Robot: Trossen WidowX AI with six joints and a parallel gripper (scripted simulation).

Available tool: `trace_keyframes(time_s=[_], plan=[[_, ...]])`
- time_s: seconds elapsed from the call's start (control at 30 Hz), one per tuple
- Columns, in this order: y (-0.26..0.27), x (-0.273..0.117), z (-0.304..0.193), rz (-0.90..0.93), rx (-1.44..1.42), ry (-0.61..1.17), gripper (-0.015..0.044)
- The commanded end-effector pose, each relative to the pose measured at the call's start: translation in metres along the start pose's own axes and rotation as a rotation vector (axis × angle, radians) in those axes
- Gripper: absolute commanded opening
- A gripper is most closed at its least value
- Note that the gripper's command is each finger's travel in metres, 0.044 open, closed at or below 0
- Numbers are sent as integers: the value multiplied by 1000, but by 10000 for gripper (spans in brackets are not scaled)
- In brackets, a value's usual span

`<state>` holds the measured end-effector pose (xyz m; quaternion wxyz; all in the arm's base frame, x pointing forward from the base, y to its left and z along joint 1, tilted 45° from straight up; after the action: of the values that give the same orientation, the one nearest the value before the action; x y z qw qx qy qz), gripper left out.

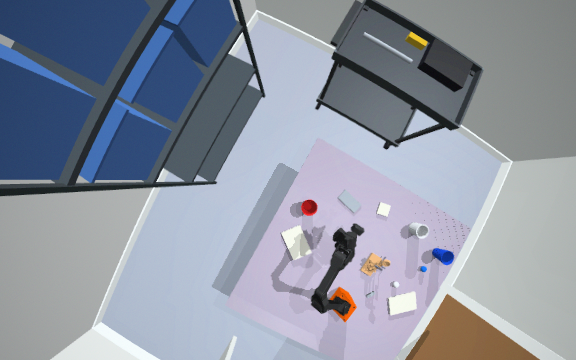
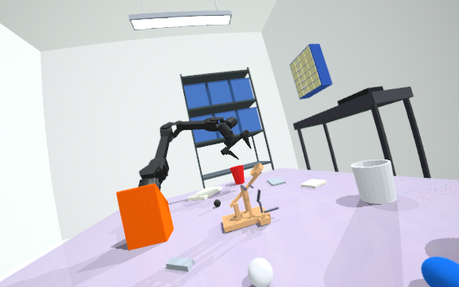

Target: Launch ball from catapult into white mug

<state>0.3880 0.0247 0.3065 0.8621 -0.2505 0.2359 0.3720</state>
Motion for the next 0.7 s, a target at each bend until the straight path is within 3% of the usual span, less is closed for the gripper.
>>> trace_keyframes(time_s=[0.0,0.67], plan=[[-6,7,-24,22,96,45,440],[-27,20,-164,94,646,270,440]])
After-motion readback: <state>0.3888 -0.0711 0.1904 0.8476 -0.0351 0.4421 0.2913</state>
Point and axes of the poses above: the point midway between the two fingers, 35 mm back from their tips, its own x axis out along the fingers, its own y axis across the jaws, z = x × y, the point moved 5 cm from there along -x, back along the fingers, and after that the axes turned 8 degrees about x, right-handed, at the moved point
